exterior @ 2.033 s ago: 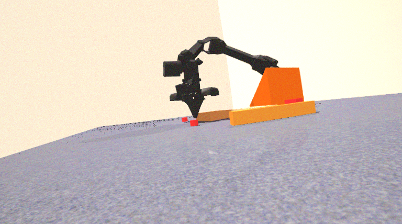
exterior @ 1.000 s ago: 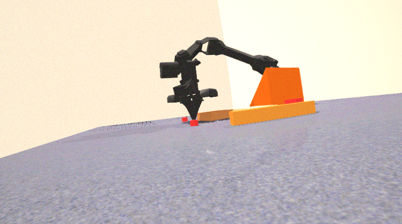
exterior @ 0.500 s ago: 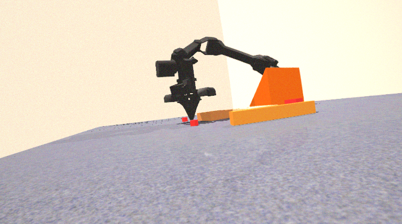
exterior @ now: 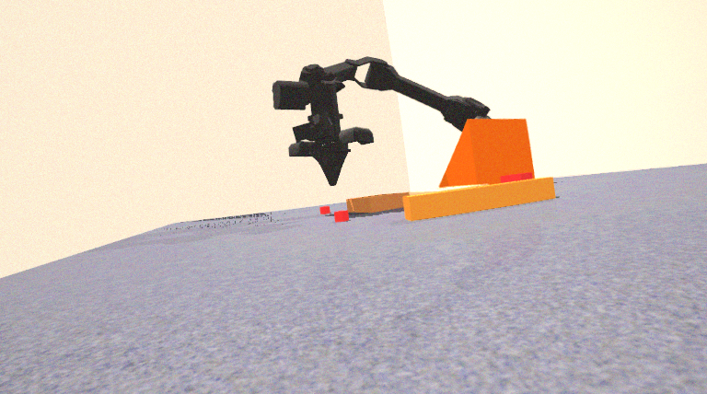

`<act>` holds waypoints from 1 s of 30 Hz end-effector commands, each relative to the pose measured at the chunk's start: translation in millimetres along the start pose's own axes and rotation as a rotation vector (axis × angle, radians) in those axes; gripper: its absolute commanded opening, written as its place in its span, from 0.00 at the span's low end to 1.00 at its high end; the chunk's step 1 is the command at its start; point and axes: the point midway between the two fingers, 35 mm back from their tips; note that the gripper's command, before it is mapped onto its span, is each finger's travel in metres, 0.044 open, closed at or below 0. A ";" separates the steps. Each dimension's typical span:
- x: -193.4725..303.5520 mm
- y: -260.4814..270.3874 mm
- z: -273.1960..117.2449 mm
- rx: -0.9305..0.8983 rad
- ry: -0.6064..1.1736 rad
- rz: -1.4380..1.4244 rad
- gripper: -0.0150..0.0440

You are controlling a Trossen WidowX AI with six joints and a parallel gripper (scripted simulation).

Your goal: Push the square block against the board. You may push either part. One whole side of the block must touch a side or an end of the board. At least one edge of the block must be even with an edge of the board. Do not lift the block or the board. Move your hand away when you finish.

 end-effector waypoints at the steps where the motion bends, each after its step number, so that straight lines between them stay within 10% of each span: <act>1: 10.5 -3.6 0.4 -0.005 0.000 0.126 0.25; 30: 35.0 -9.3 55.9 -0.002 0.004 0.412 0.25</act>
Point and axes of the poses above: the point midway between the two fingers, 35 mm back from their tips, its own z axis out along the fingers, its own y axis across the jaws, x = y × z, and after that the axes turned 11 degrees about -z, right-handed
